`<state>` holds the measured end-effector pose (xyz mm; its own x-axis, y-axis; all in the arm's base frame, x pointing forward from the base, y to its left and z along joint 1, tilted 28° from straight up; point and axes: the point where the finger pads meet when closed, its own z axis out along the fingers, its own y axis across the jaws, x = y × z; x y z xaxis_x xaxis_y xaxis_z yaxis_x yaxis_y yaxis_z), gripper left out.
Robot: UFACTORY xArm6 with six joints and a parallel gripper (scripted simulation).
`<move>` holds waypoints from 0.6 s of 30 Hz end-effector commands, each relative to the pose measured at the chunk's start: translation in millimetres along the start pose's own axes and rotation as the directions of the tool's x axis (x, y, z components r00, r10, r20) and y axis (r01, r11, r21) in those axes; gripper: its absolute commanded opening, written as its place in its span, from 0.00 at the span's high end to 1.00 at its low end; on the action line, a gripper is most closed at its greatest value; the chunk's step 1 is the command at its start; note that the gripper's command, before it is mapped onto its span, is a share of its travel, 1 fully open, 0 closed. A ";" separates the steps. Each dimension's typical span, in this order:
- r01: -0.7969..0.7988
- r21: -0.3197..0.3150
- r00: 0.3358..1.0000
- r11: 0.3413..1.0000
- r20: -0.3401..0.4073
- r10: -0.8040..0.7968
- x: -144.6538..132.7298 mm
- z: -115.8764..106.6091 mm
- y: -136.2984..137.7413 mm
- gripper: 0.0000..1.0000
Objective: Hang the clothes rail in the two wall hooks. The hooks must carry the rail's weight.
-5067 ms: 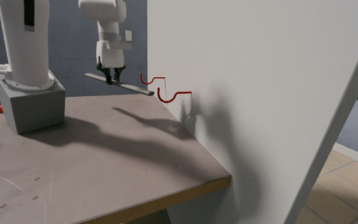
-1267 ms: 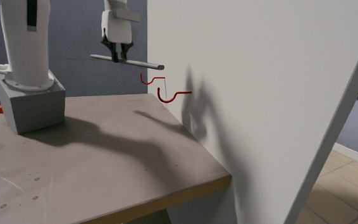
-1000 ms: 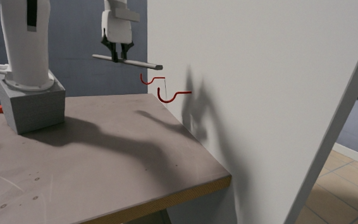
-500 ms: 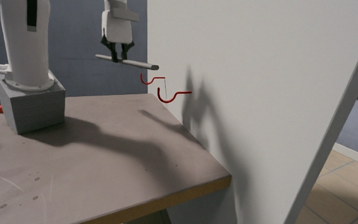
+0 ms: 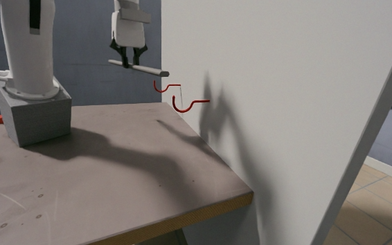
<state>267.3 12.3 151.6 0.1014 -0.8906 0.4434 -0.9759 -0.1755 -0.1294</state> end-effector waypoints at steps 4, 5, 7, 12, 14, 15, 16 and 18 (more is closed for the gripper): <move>-0.031 0.003 1.000 1.000 0.001 0.031 0.1 -1.1 -1.2 1.00; -0.036 0.003 0.999 0.999 0.001 0.036 0.1 -1.1 -1.2 1.00; -0.046 0.003 0.999 0.999 0.001 0.046 0.1 -1.1 -1.2 1.00; -0.071 0.003 0.997 0.997 0.001 0.071 0.1 -1.1 -1.2 1.00; -0.076 0.003 0.997 0.997 0.001 0.076 0.1 -1.1 -1.2 1.00; -0.076 0.003 0.997 0.997 0.001 0.076 0.1 -1.1 -1.2 1.00; -0.081 0.003 0.997 0.997 0.001 0.081 0.1 -1.1 -1.2 1.00; -0.091 0.003 0.996 0.996 0.001 0.091 0.1 -1.1 -1.2 1.00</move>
<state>267.3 12.3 151.6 0.0246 -0.9016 0.4319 -0.9809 -0.1052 -0.1637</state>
